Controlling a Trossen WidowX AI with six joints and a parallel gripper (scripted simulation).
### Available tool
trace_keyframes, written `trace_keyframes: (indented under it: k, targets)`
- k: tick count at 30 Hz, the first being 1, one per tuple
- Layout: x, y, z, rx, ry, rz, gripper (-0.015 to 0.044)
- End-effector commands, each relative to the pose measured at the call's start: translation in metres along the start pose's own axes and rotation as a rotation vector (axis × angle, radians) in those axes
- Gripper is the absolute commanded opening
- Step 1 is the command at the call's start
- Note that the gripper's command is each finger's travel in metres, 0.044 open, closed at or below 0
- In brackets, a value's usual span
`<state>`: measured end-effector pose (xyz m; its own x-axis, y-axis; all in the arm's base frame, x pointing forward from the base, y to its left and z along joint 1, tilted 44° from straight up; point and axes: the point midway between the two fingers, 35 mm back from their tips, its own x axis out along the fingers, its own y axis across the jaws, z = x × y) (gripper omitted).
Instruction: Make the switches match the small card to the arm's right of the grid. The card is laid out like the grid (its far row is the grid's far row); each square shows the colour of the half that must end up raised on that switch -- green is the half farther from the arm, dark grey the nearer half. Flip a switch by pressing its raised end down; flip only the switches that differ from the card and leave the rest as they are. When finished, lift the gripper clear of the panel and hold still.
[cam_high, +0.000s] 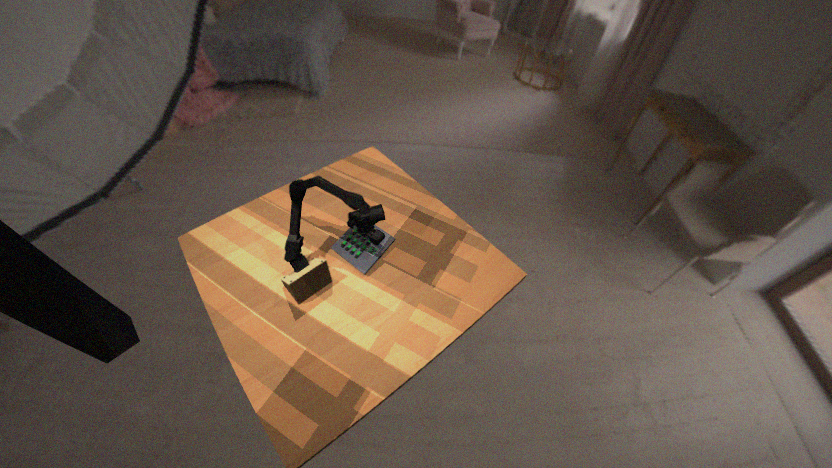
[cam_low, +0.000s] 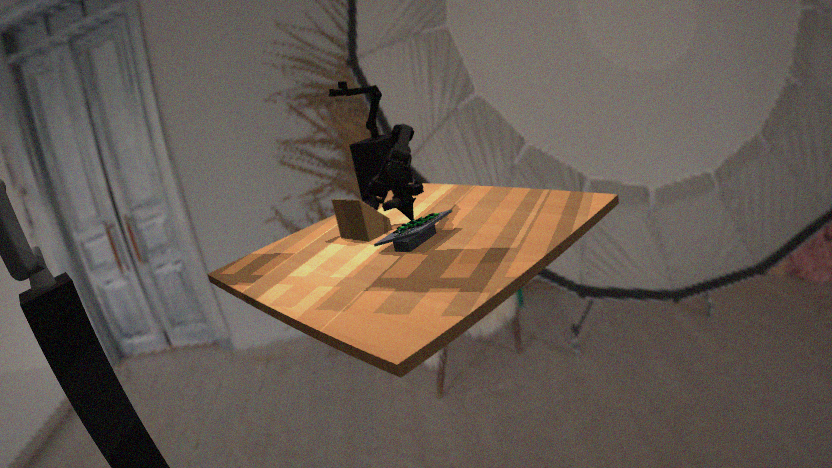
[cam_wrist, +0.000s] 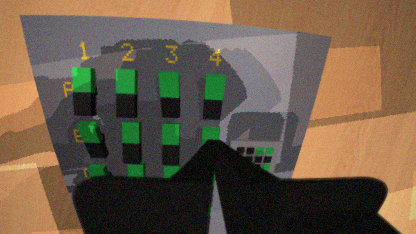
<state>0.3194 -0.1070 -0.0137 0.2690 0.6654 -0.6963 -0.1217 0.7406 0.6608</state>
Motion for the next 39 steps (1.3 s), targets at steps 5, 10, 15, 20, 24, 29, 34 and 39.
trace_keyframes:
  k: [5, 10, 15, 20, 24, 29, 34, 39]
  targets:
    - [0.0142, 0.0002, -0.0021, 0.012, 0.006, 0.010, 0.0000]
    - [0.0144, 0.0002, -0.0021, 0.012, 0.006, 0.010, 0.0000]
    - [0.0144, 0.0002, -0.0021, 0.012, 0.006, 0.010, 0.0000]
    - [0.0144, 0.0002, -0.0021, 0.012, 0.006, 0.010, 0.0000]
    - [0.0144, 0.0002, -0.0021, 0.012, 0.006, 0.010, 0.0000]
    - [0.0144, 0.0002, -0.0021, 0.012, 0.006, 0.010, 0.0000]
    - [0.0144, 0.0002, -0.0021, 0.012, 0.006, 0.010, 0.0000]
    - [0.0150, 0.0002, -0.0021, 0.012, 0.006, 0.010, 0.0000]
